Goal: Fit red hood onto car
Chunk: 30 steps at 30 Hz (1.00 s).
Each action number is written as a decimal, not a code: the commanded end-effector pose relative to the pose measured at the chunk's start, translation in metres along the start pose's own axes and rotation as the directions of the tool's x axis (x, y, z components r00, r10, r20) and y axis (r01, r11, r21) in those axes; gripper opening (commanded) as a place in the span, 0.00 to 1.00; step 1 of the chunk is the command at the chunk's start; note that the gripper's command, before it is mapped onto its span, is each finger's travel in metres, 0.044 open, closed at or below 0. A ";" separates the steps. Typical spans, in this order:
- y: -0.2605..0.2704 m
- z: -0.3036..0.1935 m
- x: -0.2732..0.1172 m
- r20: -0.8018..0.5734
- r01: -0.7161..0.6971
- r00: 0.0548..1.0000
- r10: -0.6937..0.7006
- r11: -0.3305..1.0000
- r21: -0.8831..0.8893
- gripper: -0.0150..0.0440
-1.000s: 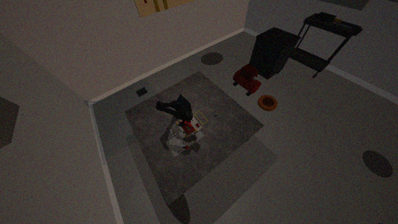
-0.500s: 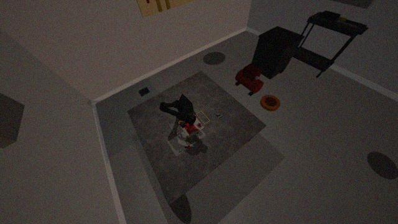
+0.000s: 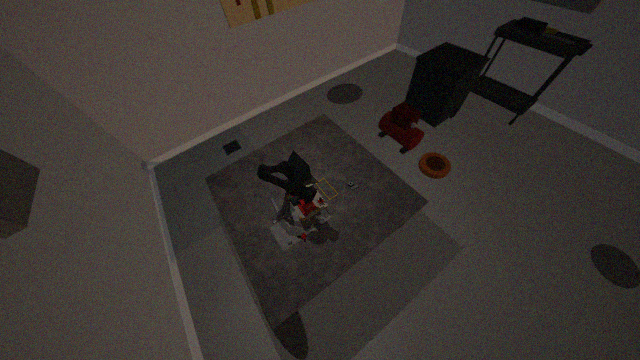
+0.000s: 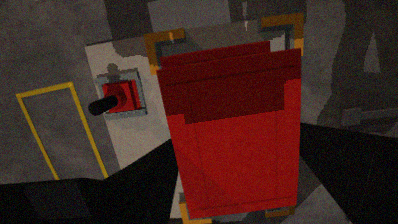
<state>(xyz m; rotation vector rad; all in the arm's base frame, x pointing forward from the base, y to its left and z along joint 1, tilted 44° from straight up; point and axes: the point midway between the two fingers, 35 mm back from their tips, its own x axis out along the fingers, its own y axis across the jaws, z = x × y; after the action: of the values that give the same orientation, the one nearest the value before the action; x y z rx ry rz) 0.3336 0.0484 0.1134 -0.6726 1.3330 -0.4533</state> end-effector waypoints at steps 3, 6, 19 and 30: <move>-0.002 0.000 0.029 -0.006 0.009 1.000 -0.009 1.000 -0.003 0.25; -0.003 0.000 0.037 -0.006 0.010 1.000 -0.010 1.000 -0.003 0.25; -0.002 -0.001 0.037 -0.006 0.010 1.000 -0.010 1.000 -0.003 0.25; -0.001 -0.002 0.039 -0.006 0.010 1.000 -0.010 1.000 -0.003 0.25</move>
<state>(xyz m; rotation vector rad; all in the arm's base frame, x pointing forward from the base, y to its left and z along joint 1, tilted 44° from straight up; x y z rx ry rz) 0.3396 0.0226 0.0860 -0.6746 1.3385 -0.4598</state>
